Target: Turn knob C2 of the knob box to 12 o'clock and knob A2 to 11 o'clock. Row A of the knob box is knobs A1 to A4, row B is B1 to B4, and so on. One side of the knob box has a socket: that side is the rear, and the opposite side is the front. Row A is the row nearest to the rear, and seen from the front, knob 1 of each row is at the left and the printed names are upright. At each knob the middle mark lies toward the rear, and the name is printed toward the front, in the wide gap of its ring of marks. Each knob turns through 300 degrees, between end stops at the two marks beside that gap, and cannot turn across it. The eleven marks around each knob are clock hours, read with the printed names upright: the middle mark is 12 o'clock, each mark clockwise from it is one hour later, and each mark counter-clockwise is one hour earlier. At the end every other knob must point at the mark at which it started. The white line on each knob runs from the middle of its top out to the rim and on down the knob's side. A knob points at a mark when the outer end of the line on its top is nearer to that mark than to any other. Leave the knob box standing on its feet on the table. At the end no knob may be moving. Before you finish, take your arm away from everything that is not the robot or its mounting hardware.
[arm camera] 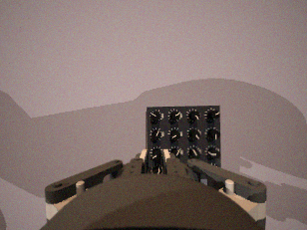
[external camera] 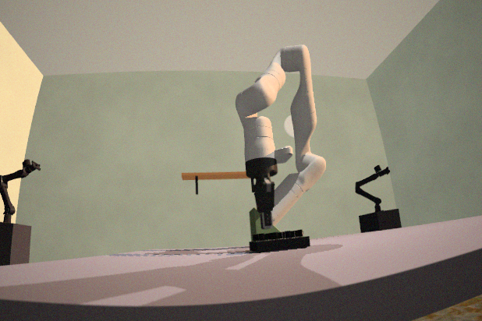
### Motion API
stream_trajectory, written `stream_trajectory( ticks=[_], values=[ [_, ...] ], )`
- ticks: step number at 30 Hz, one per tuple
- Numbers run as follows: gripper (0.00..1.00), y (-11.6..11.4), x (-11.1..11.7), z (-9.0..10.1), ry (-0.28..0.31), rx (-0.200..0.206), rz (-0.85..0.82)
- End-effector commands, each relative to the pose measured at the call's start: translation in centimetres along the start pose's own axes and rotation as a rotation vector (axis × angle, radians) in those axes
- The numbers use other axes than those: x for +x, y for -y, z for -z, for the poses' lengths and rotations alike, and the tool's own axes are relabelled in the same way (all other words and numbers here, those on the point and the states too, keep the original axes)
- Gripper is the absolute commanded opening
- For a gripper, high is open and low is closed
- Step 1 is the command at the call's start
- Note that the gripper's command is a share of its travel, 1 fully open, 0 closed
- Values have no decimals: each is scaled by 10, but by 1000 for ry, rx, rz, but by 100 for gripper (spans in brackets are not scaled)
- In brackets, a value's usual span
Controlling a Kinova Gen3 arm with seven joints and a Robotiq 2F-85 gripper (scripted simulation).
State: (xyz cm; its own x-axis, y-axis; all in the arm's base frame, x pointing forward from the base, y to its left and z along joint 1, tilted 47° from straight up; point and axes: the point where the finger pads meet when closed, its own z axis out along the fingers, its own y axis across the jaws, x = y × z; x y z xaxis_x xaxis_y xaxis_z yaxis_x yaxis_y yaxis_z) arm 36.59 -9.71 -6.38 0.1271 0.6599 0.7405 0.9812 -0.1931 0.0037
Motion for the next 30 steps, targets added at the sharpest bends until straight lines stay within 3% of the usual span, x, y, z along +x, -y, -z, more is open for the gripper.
stream_trajectory(
  ticks=[1,8,30],
  values=[
    [19,-2,-1,9,6,-7,1],
    [19,-2,-1,19,6,-7,1],
    [19,-3,0,19,3,-5,39]
  ],
)
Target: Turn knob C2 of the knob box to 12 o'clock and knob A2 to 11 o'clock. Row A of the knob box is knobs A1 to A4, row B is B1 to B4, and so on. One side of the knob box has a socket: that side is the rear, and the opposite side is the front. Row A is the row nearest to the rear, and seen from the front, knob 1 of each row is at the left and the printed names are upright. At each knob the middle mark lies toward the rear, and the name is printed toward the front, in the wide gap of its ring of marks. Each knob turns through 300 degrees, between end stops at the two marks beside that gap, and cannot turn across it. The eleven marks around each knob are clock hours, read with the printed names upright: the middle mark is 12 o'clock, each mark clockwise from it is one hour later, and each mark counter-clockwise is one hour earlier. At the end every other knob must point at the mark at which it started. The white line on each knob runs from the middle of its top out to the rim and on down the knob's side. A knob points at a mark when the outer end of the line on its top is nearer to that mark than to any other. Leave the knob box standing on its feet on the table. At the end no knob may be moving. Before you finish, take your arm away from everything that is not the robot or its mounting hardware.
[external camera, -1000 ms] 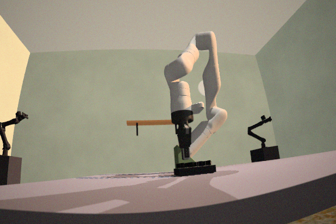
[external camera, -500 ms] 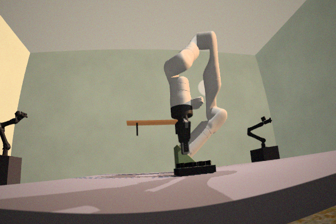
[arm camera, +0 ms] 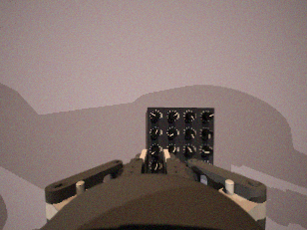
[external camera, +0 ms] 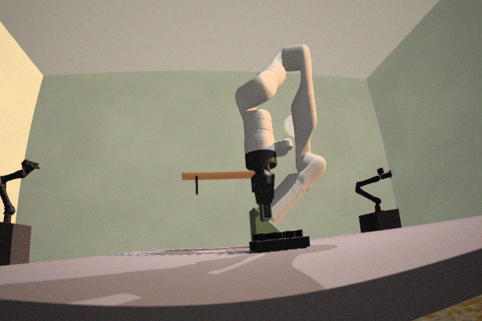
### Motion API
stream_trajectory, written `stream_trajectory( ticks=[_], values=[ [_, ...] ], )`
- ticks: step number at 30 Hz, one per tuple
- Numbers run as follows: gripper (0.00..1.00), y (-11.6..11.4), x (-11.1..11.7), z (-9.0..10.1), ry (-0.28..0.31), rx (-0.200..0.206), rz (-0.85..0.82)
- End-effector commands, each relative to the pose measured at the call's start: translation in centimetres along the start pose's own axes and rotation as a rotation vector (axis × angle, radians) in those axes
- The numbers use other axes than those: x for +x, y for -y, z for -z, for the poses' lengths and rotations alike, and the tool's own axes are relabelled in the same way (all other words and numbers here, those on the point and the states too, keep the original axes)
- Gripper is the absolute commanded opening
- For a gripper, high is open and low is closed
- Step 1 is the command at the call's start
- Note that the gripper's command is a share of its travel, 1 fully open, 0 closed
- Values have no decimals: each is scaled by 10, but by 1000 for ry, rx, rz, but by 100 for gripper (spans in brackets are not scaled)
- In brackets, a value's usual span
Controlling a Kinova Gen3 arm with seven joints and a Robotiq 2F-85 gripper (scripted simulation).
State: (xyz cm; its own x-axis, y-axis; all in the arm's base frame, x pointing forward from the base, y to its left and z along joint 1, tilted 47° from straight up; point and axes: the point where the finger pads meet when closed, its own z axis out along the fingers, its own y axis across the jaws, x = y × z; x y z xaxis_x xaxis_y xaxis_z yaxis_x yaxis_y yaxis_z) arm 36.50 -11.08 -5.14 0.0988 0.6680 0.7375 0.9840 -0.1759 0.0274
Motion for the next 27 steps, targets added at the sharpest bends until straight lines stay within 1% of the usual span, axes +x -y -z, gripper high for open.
stream_trajectory(
  ticks=[1,3,7,12,18,20,27],
  values=[
    [19,-1,0,1,-1,-1,22],
    [19,-1,0,1,-1,-1,22],
    [19,-2,2,0,-7,3,96],
    [19,-5,5,-1,-18,9,243],
    [19,-10,9,-1,-32,14,490],
    [19,-10,9,-1,-32,14,490],
    [19,-18,11,1,-43,13,837]
  ],
)
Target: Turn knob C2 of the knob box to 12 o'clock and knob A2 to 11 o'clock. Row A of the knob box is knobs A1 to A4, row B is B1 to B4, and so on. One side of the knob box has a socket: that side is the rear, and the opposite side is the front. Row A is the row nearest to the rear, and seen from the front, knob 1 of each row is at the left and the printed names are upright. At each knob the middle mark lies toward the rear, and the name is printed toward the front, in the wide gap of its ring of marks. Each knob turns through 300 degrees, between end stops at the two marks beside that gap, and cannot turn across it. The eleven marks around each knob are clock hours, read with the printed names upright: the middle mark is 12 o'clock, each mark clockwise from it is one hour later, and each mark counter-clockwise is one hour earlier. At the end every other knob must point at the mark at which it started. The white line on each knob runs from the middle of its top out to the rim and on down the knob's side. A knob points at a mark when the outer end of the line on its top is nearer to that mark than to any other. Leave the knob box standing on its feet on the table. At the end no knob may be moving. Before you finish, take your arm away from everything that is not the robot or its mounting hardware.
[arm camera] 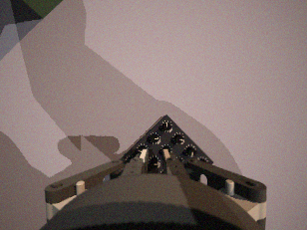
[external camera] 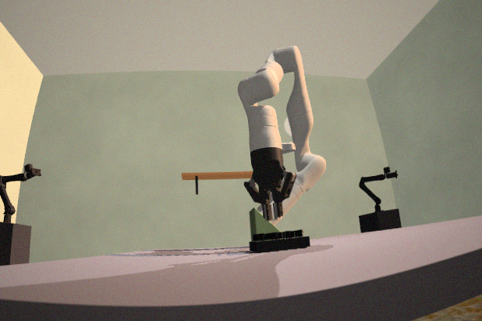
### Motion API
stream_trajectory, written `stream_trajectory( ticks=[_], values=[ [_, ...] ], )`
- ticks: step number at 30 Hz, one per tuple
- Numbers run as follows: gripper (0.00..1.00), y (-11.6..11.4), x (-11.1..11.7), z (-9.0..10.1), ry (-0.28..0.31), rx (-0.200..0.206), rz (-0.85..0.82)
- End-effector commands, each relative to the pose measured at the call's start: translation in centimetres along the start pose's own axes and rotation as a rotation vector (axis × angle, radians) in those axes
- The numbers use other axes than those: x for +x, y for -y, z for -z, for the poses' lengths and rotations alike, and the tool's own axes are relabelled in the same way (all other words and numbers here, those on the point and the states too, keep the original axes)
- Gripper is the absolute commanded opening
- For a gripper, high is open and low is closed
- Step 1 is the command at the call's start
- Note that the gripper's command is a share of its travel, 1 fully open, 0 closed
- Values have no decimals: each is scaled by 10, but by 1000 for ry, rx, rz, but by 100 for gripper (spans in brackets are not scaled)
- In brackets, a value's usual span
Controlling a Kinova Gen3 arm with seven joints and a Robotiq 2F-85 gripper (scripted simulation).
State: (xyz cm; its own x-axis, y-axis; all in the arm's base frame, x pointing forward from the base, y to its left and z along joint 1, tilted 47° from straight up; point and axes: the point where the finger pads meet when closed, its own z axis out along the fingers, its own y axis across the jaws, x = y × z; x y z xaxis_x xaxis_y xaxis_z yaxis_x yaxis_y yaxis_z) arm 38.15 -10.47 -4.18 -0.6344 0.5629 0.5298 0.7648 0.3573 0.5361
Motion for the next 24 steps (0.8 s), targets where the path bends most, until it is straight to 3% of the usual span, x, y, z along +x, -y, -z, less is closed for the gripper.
stream_trajectory(
  ticks=[1,8,10,24],
  values=[
    [19,-2,-5,2,1,-13,100],
    [19,-8,-13,8,10,-10,449],
    [19,-8,-13,8,10,-10,449],
    [19,-14,-32,20,43,9,924]
  ],
)
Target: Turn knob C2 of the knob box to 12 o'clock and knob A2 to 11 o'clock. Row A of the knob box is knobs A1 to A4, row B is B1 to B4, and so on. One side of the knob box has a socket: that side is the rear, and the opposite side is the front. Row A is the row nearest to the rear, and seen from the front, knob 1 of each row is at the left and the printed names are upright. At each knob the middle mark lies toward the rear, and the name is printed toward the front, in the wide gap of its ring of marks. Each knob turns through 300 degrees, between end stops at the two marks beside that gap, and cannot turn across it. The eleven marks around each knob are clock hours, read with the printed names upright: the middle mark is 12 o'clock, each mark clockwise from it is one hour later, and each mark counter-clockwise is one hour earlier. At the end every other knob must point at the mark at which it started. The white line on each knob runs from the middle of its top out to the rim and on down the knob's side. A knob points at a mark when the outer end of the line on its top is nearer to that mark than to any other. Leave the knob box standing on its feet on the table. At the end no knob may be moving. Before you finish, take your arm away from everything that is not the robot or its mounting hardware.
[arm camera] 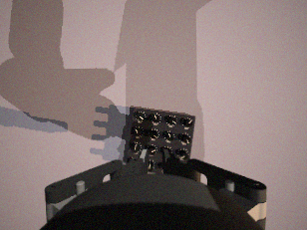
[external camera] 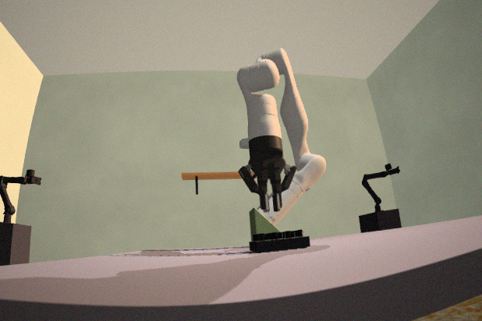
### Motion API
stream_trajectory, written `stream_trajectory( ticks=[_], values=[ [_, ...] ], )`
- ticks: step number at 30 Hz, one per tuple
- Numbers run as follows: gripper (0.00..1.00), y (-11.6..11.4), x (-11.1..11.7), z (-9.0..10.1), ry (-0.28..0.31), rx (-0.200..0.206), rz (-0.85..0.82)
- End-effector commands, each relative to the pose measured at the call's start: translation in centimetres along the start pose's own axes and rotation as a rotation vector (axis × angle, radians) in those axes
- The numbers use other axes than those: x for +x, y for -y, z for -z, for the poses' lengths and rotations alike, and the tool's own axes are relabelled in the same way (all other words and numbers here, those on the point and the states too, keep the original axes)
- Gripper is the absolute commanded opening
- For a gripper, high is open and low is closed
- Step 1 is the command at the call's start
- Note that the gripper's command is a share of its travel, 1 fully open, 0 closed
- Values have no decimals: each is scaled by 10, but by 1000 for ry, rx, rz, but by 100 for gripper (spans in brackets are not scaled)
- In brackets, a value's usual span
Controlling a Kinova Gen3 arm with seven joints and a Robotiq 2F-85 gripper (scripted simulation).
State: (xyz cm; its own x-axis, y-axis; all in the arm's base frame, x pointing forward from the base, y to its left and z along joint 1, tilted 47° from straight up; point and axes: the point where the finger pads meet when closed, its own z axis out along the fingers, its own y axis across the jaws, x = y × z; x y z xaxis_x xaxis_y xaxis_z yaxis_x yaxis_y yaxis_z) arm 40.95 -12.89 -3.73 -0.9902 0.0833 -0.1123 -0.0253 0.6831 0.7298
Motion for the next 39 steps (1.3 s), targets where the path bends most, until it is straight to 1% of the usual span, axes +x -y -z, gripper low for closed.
stream_trajectory(
  ticks=[1,11,39],
  values=[
    [19,3,-2,3,10,0,34],
    [19,6,-5,5,15,6,105],
    [19,6,-5,5,15,7,108]
  ],
)
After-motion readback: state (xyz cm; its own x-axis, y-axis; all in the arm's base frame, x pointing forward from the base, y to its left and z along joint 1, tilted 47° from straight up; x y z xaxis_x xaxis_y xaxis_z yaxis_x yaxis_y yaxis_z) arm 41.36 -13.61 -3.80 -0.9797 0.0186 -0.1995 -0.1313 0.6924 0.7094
